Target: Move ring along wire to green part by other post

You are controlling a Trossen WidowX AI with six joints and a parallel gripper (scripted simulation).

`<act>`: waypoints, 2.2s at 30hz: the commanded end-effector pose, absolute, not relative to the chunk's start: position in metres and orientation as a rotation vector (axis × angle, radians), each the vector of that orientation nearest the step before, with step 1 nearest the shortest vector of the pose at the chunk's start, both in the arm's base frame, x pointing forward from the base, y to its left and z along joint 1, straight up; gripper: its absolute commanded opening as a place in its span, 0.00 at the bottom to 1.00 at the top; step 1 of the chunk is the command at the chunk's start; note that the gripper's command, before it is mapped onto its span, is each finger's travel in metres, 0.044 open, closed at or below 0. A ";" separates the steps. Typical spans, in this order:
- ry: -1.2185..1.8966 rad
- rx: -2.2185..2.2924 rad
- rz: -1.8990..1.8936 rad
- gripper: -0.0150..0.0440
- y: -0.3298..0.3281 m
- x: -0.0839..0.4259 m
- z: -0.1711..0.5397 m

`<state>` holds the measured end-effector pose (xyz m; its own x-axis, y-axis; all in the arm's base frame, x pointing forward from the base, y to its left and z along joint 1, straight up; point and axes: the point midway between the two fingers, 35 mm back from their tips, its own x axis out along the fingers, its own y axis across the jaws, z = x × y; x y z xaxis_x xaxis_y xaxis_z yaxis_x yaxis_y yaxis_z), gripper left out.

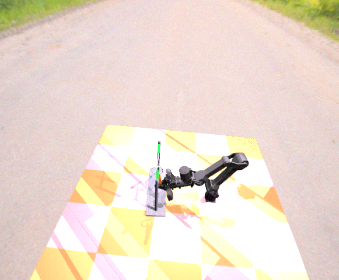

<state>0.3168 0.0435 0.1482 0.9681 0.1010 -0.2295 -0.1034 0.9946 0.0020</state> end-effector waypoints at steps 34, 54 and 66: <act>0.227 -0.003 0.102 0.00 0.065 0.316 0.128; 0.227 -0.003 0.102 0.00 0.065 0.316 0.127; 0.227 -0.007 0.109 0.53 0.066 0.315 0.128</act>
<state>0.3157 0.0659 0.1278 0.9684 0.1079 -0.2247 -0.1093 0.9940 0.0059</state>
